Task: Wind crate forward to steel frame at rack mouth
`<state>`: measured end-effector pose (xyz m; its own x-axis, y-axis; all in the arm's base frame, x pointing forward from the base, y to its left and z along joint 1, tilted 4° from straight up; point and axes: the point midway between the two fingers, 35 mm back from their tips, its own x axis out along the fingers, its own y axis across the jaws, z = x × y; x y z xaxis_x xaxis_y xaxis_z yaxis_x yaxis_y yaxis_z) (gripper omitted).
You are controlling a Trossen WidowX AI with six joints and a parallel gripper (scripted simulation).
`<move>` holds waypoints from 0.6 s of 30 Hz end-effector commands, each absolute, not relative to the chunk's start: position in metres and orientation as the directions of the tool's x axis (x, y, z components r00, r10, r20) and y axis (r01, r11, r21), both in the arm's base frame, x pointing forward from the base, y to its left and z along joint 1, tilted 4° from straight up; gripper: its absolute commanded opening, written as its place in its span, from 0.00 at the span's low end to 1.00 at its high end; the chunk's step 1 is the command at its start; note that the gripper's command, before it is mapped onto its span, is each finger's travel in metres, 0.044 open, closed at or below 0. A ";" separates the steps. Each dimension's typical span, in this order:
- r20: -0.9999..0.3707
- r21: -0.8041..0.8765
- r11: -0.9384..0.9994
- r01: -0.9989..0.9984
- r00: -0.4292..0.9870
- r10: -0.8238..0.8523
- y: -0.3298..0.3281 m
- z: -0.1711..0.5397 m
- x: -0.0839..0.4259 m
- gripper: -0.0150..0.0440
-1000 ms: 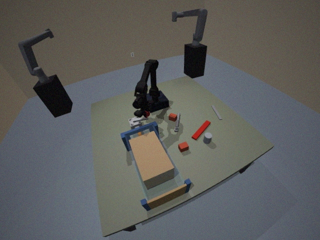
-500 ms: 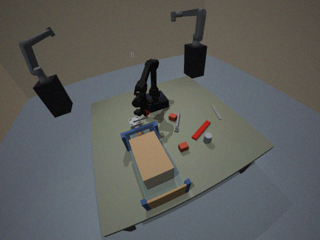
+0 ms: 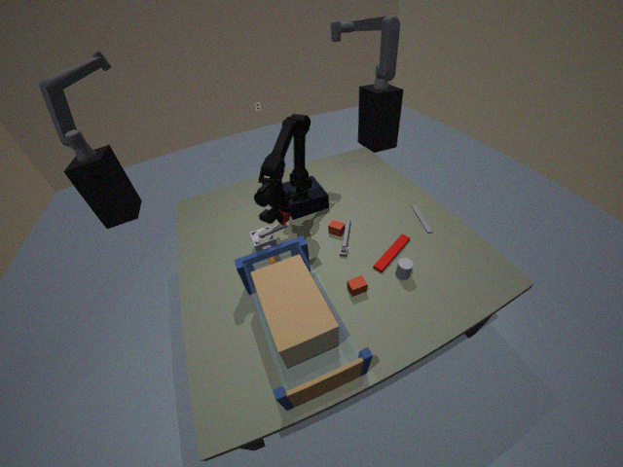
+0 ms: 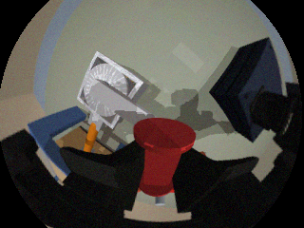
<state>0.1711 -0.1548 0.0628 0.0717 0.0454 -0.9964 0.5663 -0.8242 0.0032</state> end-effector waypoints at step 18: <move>-0.998 -0.008 -0.830 0.558 0.042 0.038 -0.163 0.061 0.140 0.25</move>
<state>0.1501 -0.1596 0.0615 0.0648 0.0504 -0.9966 0.5672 -0.8236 -0.0048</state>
